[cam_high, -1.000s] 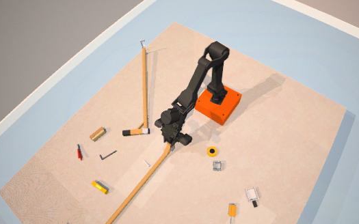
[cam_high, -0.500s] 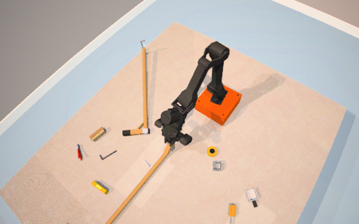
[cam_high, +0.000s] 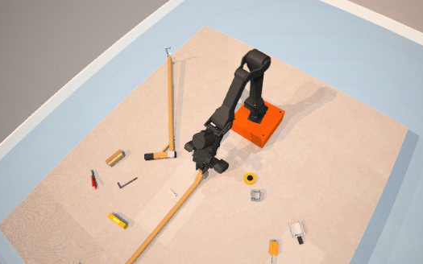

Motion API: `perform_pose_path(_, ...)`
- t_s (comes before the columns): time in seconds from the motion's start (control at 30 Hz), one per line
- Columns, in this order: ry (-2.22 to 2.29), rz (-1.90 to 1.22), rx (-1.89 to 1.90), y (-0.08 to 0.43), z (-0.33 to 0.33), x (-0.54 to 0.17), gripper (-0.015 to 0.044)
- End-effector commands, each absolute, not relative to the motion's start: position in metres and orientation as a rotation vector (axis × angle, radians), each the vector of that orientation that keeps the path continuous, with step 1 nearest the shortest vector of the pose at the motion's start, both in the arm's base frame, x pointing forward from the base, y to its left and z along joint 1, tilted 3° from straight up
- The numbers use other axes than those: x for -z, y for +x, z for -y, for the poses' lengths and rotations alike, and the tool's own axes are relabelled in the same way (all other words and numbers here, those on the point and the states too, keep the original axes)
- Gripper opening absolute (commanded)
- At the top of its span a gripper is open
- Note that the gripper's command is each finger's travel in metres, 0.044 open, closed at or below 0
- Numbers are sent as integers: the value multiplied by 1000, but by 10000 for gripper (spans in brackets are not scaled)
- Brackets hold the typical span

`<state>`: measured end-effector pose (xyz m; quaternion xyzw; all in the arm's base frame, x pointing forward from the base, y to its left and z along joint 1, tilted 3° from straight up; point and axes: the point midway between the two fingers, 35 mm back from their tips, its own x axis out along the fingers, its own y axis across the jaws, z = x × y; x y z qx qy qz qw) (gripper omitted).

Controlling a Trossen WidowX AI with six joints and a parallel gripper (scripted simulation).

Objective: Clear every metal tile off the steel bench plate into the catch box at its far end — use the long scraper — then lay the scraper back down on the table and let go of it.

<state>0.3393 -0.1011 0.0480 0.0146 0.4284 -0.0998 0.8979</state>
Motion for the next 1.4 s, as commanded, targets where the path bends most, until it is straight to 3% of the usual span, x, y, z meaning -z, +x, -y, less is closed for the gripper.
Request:
perform_pose_path(0.0,30,-885,194,341,92,-49,0)
perform_pose_path(1.37,33,-889,191,345,38,-46,0)
